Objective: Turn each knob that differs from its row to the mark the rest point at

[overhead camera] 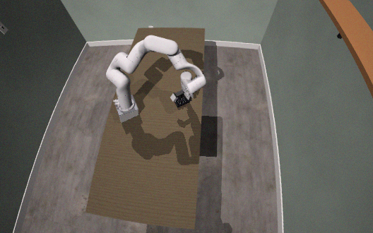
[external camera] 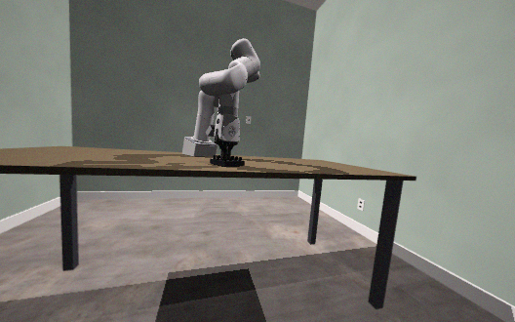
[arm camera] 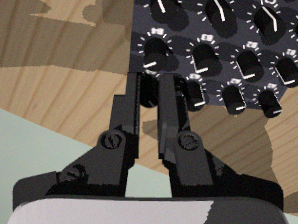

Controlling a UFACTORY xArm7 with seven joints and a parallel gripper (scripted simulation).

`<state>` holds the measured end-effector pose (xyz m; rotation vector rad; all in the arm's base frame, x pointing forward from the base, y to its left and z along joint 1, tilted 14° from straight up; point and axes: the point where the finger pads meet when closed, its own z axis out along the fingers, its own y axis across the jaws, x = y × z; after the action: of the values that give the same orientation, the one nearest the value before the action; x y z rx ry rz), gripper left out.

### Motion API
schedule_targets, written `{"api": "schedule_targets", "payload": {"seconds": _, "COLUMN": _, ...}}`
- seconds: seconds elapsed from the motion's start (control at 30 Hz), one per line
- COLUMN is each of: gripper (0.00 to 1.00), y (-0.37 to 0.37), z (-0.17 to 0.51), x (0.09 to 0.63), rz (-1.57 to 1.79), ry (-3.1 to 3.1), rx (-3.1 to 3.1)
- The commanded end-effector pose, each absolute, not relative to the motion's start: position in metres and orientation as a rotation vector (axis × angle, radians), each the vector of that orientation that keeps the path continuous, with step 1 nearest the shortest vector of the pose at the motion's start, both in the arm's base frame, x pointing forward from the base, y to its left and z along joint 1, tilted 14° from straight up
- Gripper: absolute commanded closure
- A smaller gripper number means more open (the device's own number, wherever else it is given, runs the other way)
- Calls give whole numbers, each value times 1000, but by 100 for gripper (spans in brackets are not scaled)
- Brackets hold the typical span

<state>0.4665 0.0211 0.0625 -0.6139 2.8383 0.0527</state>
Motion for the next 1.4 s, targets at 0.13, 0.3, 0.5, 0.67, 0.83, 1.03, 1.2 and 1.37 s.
{"api": "schedule_targets", "payload": {"seconds": 0.13, "gripper": 92, "y": 21, "z": 64, "x": 467, "rz": 52, "ry": 2836, "rx": -612}}
{"api": "schedule_targets", "payload": {"seconds": 0.3, "gripper": 92, "y": 21, "z": 64, "x": 467, "rz": 52, "ry": 2836, "rx": -612}}
{"api": "schedule_targets", "payload": {"seconds": 0.5, "gripper": 92, "y": 21, "z": 64, "x": 467, "rz": 52, "ry": 2836, "rx": -612}}
{"api": "schedule_targets", "payload": {"seconds": 0.67, "gripper": 92, "y": 21, "z": 64, "x": 467, "rz": 52, "ry": 2836, "rx": -613}}
{"api": "schedule_targets", "payload": {"seconds": 0.83, "gripper": 92, "y": 21, "z": 64, "x": 467, "rz": 51, "ry": 2834, "rx": -619}}
{"api": "schedule_targets", "payload": {"seconds": 1.03, "gripper": 92, "y": 21, "z": 64, "x": 467, "rz": 47, "ry": 2827, "rx": -649}}
{"api": "schedule_targets", "payload": {"seconds": 1.2, "gripper": 92, "y": 21, "z": 64, "x": 467, "rz": 41, "ry": 2814, "rx": -702}}
{"api": "schedule_targets", "payload": {"seconds": 1.37, "gripper": 92, "y": 21, "z": 64, "x": 467, "rz": 35, "ry": 2802, "rx": -748}}
